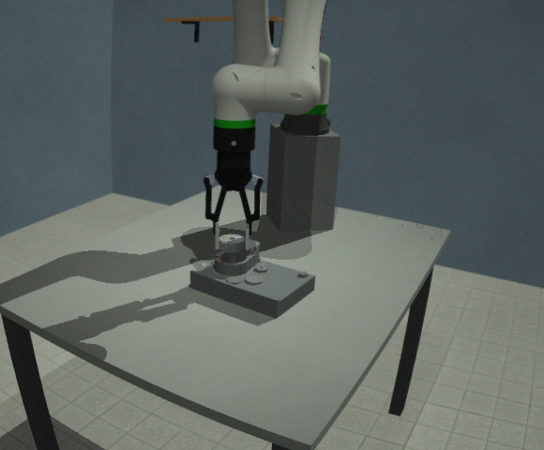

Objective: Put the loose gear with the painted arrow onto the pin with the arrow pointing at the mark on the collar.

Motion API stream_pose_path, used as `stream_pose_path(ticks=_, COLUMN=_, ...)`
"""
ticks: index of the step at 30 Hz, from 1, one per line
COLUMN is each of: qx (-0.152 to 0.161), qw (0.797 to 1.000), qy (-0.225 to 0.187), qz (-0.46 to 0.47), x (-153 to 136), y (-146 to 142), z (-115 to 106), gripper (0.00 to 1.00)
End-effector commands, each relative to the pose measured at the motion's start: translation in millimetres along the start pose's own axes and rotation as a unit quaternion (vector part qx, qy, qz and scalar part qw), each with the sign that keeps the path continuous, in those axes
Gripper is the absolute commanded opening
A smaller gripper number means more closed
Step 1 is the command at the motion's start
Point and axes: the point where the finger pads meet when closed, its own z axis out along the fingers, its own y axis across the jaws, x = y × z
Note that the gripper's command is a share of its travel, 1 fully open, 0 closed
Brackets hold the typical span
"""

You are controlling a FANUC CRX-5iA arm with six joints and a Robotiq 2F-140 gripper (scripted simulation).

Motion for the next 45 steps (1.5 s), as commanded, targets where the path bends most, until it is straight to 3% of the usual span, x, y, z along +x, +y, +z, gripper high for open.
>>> stream_pose_path(ticks=1, qx=0.000, qw=1.000, qy=0.000, qz=0.000, x=0.2, y=0.1, z=0.2, gripper=0.00)
stream_pose_path(ticks=45, qx=0.000, qw=1.000, qy=0.000, qz=0.000, x=0.2, y=0.1, z=5.9, gripper=0.00)
